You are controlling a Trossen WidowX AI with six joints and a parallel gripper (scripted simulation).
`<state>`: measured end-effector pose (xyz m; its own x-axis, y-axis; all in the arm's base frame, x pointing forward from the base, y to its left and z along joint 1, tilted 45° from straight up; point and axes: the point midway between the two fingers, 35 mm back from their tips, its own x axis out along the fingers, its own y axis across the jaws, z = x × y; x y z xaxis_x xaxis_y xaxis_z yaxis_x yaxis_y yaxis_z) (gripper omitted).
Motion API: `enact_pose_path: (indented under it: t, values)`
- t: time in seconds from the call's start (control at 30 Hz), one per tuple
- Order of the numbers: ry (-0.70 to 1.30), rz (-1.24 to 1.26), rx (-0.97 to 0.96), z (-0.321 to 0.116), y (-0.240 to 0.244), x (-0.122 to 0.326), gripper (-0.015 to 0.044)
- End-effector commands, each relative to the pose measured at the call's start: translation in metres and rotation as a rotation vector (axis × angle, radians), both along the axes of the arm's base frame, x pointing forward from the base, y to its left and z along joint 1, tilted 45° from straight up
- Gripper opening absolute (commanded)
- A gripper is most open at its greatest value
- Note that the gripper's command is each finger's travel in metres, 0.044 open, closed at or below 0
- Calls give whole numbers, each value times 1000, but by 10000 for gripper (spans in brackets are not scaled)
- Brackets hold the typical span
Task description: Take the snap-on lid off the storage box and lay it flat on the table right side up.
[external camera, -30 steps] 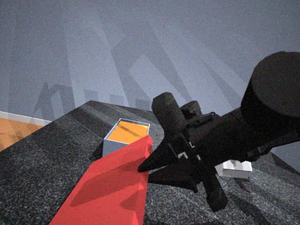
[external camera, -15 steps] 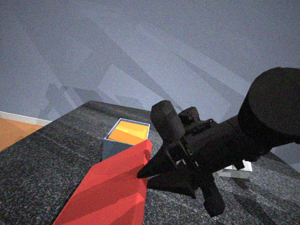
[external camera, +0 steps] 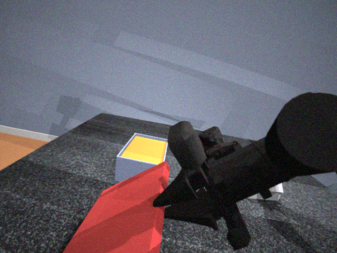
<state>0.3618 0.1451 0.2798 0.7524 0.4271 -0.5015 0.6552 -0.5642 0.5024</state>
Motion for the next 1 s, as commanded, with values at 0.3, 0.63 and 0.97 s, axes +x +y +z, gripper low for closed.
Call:
enact_pose_path:
  t: [0.3, 0.63, 0.97]
  values:
    - [-6, -17, 1, -6, 4, 2, 0]
    - [-6, -17, 1, -11, 10, 2, 0]
    - [-6, -17, 2, -17, 15, 2, 0]
